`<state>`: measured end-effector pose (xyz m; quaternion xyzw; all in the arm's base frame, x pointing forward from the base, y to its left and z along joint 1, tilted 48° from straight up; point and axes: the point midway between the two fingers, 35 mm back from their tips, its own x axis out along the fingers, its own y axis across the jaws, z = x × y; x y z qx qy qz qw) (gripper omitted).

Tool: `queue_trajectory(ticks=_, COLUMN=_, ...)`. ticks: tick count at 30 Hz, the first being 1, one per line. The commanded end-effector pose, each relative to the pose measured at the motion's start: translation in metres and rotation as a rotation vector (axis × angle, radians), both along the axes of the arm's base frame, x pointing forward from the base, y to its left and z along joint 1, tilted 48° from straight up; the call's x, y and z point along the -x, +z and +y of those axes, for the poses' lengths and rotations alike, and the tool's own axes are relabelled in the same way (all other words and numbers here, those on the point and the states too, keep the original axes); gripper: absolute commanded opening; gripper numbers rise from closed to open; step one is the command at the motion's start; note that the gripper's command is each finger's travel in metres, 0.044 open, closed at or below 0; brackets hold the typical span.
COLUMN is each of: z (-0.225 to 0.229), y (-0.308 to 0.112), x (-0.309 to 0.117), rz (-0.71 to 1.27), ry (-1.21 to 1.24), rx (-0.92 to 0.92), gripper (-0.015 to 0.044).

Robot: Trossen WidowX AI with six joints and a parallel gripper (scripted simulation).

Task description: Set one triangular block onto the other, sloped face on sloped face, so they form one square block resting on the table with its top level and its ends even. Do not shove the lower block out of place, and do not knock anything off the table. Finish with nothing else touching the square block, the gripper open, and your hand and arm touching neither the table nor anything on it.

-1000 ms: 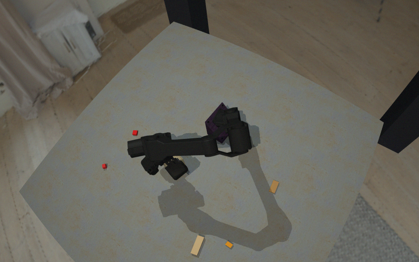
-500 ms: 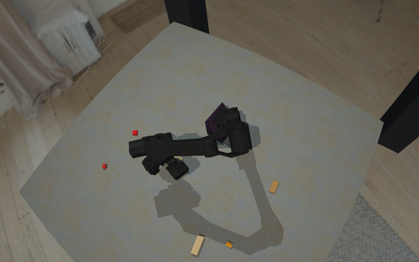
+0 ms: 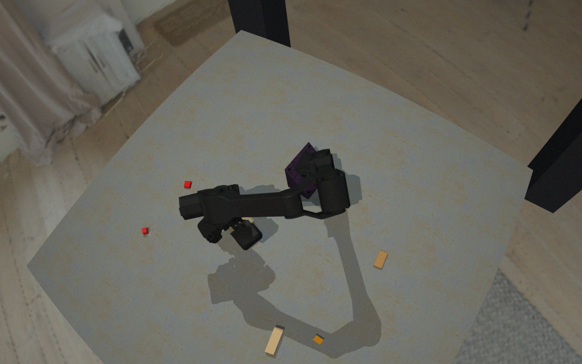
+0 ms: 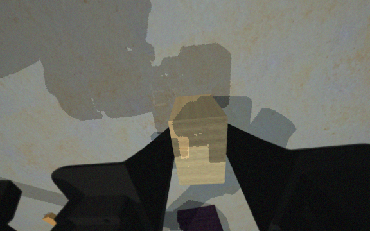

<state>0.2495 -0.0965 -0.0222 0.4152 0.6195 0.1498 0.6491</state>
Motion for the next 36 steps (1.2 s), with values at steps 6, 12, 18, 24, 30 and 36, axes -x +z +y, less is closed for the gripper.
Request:
queue_trajectory(ticks=6, z=0.0010, y=-0.0004, x=-0.0005, rz=-0.001, ry=-0.006, rx=-0.003, gripper=0.0000)
queue_trajectory(ticks=12, z=0.0009, y=-0.0007, x=0.0002, rz=0.000, ry=0.000, rx=0.000, gripper=0.0000)
queue_trajectory(ticks=18, z=0.0010, y=-0.0008, x=0.0003, rz=0.000, ry=0.000, rx=-0.001, gripper=0.0026)
queue_trajectory(ticks=24, z=0.0010, y=-0.0008, x=0.0003, rz=0.000, ry=0.000, rx=-0.001, gripper=0.0184)
queue_trajectory(ticks=30, z=0.0010, y=-0.0008, x=0.0003, rz=0.000, ry=0.000, rx=-0.001, gripper=0.0341)
queue_trajectory(ticks=36, z=0.0010, y=-0.0008, x=0.0003, rz=0.000, ry=0.000, rx=-0.001, gripper=0.0440)
